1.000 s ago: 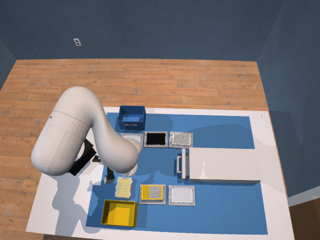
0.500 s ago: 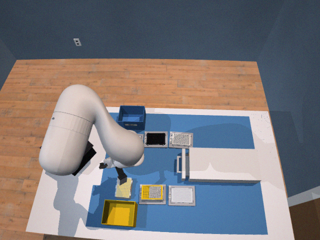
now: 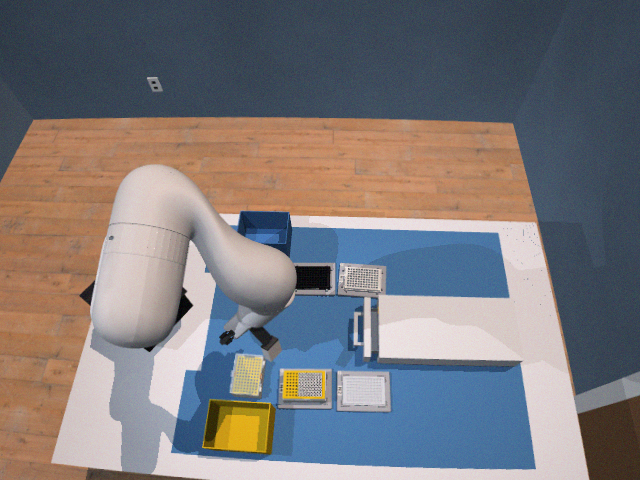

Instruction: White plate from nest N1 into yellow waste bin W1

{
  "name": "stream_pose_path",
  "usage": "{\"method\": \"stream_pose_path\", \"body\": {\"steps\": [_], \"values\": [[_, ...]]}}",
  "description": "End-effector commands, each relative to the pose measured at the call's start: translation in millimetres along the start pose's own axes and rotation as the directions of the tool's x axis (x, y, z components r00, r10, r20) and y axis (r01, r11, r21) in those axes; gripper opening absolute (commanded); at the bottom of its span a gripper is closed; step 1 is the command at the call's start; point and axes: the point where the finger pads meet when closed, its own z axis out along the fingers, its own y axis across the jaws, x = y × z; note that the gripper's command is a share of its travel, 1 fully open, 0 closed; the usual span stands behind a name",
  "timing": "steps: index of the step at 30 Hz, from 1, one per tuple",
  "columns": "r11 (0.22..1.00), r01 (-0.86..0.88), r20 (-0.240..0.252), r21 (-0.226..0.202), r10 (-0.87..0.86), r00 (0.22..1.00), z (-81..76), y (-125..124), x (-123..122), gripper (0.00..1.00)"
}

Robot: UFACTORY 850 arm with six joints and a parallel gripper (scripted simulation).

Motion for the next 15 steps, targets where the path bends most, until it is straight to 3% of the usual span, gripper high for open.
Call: {"method": "stream_pose_path", "body": {"steps": [1, 5, 15], "values": [[0.998, 0.061, -0.080, -0.008, -0.062, 0.995, -2.6, -8.4, 9.7, 1.00], [0.989, 0.146, -0.144, -0.001, -0.144, 0.979, -8.0, -22.2, 19.9, 1.00], [0.964, 0.266, -0.234, 0.006, -0.257, 0.938, -18.9, -49.1, 34.0, 1.00]]}}
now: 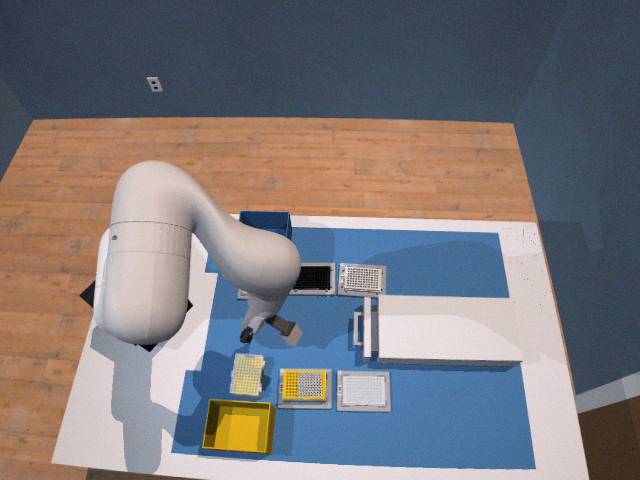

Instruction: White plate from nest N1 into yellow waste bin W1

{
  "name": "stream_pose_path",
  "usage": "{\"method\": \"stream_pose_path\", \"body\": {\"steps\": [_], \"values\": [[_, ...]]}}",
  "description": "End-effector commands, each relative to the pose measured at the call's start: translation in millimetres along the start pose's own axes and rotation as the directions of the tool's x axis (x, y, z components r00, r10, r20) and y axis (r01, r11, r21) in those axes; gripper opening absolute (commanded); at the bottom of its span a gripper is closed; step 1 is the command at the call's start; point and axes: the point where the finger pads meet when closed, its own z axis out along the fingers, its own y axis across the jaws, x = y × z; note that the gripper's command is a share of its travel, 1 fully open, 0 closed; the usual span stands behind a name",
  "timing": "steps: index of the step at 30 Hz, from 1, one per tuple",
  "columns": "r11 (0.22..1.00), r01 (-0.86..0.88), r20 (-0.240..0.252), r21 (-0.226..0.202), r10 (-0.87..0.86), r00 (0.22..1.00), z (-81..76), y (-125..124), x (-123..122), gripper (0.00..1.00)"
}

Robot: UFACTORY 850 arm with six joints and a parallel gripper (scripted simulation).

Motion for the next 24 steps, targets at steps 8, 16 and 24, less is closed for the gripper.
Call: {"method": "stream_pose_path", "body": {"steps": [8, 16, 24], "values": [[0.987, 0.160, -0.143, 0.030, -0.154, 0.978, -9.6, -30.5, 23.0, 1.00], [0.967, 0.250, -0.209, 0.047, -0.236, 0.949, -18.1, -53.4, 34.1, 1.00], [0.938, 0.340, -0.273, 0.061, -0.312, 0.910, -28.2, -78.9, 42.6, 1.00]]}}
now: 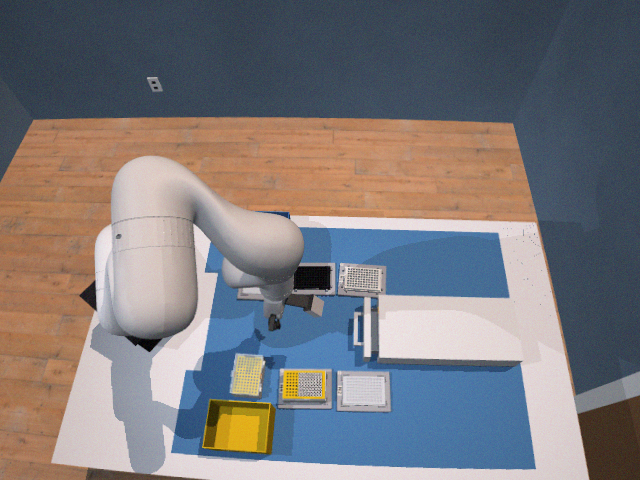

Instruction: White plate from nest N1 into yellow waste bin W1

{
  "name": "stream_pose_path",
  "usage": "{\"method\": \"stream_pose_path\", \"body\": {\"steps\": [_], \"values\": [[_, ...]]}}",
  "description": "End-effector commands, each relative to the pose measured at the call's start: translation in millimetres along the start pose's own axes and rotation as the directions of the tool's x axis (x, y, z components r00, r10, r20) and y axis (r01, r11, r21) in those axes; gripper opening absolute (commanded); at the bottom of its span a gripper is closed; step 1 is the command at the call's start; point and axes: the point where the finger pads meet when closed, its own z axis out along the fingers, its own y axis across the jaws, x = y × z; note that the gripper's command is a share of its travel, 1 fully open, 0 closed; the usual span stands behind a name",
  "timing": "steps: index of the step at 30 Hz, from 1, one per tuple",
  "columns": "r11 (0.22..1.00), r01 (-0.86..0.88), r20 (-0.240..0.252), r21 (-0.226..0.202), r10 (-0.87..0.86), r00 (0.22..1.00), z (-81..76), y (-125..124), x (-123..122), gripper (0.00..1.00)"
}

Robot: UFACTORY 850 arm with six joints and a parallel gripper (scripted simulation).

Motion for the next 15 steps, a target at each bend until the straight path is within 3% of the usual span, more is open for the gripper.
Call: {"method": "stream_pose_path", "body": {"steps": [1, 4, 15], "values": [[0.999, 0.046, -0.049, 0.019, -0.045, 0.998, -2.9, -14.2, 11.8, 1.00], [0.994, 0.104, -0.090, 0.040, -0.100, 0.991, -6.3, -26.6, 19.6, 1.00], [0.994, 0.104, -0.090, 0.040, -0.100, 0.991, -6.8, -28.6, 20.8, 1.00]]}}
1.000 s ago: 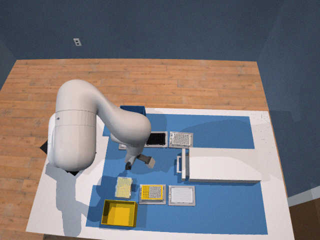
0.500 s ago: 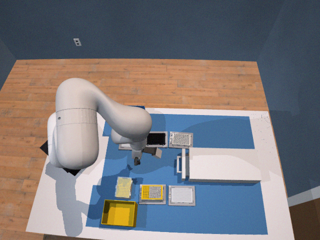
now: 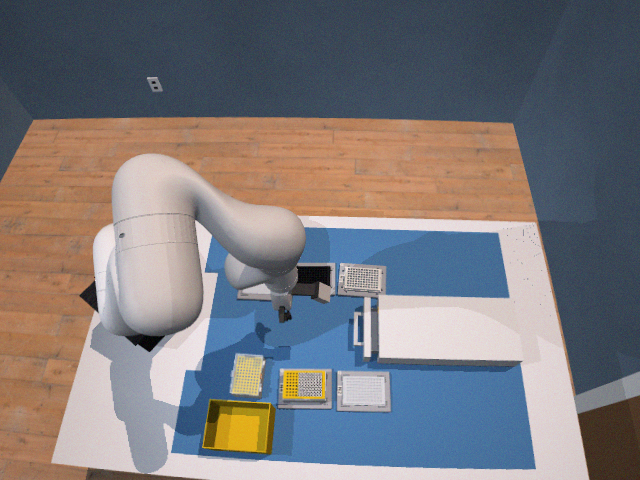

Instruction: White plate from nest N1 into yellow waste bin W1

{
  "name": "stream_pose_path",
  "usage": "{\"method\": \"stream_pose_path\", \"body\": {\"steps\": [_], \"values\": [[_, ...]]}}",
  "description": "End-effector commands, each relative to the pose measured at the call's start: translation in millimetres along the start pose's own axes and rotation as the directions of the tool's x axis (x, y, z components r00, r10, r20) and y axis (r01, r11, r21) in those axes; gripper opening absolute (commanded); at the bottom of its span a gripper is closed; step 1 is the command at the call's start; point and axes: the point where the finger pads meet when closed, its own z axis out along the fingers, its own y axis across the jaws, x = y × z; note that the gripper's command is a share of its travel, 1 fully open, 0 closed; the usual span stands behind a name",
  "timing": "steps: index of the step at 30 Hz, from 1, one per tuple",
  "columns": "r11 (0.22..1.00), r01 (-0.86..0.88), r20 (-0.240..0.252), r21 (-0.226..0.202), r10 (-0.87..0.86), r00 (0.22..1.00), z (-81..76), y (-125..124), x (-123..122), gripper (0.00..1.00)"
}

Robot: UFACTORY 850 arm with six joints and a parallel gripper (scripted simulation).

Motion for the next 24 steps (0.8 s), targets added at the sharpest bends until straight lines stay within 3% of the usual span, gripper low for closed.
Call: {"method": "stream_pose_path", "body": {"steps": [1, 6, 24], "values": [[1.000, 0.000, -0.004, 0.001, 0.000, 1.000, -0.2, -0.4, 0.8, 1.00], [1.000, 0.000, -0.004, 0.001, 0.000, 1.000, -0.2, -0.4, 0.8, 1.00], [0.999, -0.044, -0.004, 0.001, 0.044, 0.999, 24.9, -49.1, 59.1, 1.00]]}}
